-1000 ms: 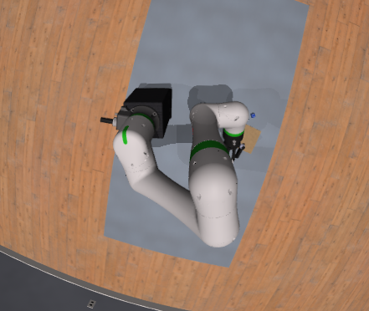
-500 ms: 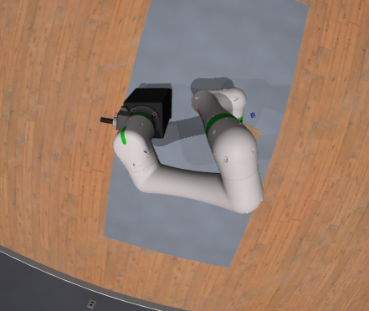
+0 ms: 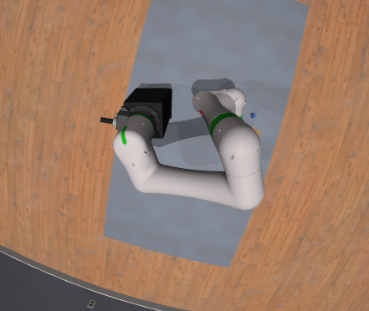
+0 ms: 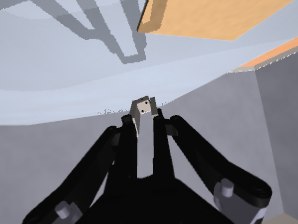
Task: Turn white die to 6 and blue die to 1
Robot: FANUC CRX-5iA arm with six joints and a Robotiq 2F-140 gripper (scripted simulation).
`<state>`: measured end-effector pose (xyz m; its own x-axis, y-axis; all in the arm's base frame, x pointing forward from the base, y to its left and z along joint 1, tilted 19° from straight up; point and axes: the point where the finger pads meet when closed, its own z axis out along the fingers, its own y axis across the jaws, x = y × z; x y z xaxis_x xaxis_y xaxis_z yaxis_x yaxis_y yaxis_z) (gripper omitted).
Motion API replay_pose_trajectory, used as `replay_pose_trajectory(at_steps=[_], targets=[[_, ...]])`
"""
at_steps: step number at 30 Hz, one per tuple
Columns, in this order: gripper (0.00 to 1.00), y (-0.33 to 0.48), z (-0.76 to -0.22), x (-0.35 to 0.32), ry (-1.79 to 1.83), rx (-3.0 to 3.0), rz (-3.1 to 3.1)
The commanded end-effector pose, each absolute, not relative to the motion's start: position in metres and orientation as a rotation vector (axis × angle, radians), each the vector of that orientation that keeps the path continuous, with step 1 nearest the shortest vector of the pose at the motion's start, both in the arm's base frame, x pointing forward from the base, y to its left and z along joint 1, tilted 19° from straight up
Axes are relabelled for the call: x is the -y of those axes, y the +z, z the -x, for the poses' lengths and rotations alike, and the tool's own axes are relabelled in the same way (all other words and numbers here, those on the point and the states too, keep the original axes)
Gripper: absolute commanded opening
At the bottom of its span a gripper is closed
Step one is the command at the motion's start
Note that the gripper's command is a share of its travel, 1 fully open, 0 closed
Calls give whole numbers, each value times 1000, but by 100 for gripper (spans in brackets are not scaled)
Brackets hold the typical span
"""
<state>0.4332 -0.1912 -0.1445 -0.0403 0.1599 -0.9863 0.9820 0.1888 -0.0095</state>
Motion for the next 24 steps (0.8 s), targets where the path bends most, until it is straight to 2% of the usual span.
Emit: replay_pose_trajectory(at_steps=[1, 24], targets=[[9, -155, -434, 195, -1003, -1429, -1171], [9, -187, -437, 205, -1003, -1429, -1171]])
